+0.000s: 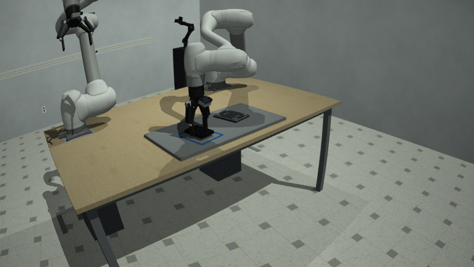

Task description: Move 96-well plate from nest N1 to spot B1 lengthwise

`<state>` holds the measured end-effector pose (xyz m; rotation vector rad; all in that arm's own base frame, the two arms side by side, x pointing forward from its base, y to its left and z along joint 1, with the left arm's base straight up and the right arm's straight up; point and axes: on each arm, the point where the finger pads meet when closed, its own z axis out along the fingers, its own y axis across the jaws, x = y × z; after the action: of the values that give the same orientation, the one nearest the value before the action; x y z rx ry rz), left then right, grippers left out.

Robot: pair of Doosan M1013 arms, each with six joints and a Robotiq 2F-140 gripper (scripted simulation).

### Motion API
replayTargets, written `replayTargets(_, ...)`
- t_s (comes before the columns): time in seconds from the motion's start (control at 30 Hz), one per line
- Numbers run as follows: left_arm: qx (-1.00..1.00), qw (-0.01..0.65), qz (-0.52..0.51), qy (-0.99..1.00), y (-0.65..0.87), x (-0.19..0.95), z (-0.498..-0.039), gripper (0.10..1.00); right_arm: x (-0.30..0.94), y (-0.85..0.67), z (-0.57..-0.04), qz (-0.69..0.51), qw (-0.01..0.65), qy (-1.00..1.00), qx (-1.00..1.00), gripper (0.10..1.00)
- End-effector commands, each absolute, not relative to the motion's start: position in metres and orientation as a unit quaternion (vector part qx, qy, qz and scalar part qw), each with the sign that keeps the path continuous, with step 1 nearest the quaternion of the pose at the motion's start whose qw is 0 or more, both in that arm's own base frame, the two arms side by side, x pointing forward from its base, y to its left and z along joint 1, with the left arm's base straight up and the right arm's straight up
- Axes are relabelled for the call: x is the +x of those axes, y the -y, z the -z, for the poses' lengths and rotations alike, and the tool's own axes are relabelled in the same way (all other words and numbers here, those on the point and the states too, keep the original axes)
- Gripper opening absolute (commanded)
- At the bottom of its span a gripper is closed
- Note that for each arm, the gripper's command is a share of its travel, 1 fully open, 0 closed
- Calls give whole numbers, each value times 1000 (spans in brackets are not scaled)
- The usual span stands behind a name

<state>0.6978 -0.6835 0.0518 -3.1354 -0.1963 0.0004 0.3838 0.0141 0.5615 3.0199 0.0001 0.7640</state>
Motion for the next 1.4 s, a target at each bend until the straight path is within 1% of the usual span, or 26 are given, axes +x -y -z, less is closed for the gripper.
replayTargets(0.0, -998, 0, 1, 62, 684, 698, -53, 605, 384, -14, -562, -246, 13, 0, 969, 1000)
replayTargets(1.37, -998, 0, 1, 62, 684, 698, -47, 605, 384, -14, -562, -246, 13, 0, 969, 1000)
